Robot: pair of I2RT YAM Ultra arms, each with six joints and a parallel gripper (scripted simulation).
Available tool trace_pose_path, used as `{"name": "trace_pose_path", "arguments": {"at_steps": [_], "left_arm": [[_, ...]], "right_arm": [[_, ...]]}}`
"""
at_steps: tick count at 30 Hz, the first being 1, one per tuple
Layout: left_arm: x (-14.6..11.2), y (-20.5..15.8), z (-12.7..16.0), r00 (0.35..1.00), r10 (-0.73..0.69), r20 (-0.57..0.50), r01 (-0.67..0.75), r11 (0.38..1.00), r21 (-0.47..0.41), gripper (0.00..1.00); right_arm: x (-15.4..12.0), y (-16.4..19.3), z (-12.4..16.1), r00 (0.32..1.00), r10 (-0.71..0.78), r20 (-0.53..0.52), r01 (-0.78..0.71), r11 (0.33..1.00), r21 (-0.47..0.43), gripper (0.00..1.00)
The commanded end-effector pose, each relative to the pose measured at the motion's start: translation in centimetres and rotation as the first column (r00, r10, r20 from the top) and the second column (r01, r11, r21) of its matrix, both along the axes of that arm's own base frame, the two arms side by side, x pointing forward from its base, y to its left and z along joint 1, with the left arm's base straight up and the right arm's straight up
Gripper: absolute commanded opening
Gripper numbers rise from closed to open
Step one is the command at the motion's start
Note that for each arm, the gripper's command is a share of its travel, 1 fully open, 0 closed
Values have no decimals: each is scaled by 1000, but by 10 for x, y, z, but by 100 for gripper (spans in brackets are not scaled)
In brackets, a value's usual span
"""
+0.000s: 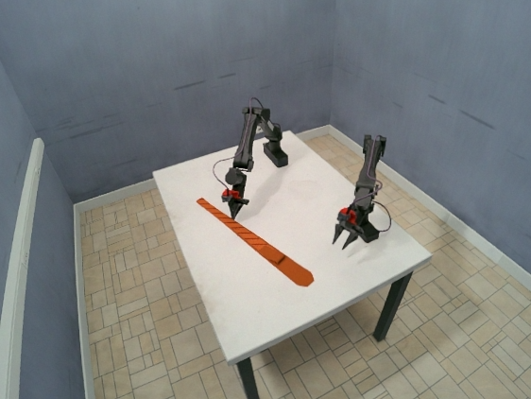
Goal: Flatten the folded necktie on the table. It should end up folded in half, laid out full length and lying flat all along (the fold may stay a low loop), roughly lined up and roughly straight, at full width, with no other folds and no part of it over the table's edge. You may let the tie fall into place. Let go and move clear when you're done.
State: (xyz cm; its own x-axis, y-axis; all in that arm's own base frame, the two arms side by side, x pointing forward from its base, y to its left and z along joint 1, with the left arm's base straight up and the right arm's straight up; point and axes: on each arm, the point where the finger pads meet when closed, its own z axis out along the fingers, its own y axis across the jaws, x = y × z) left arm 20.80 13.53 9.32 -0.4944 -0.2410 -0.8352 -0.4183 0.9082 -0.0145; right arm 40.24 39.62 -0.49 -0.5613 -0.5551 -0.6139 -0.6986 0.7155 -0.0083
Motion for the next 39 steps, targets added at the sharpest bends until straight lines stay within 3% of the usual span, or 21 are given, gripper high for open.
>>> {"name": "trace_pose_path", "arguments": {"at_steps": [1,39], "left_arm": [[5,3,15,1000,-11,15,10,1000,23,43],[5,3,15,1000,-11,15,10,1000,23,43]], "right_arm": [[4,5,3,1000,1,21,-2,999,32,4],[4,5,-13,1000,1,21,-2,999,32,4]]}}
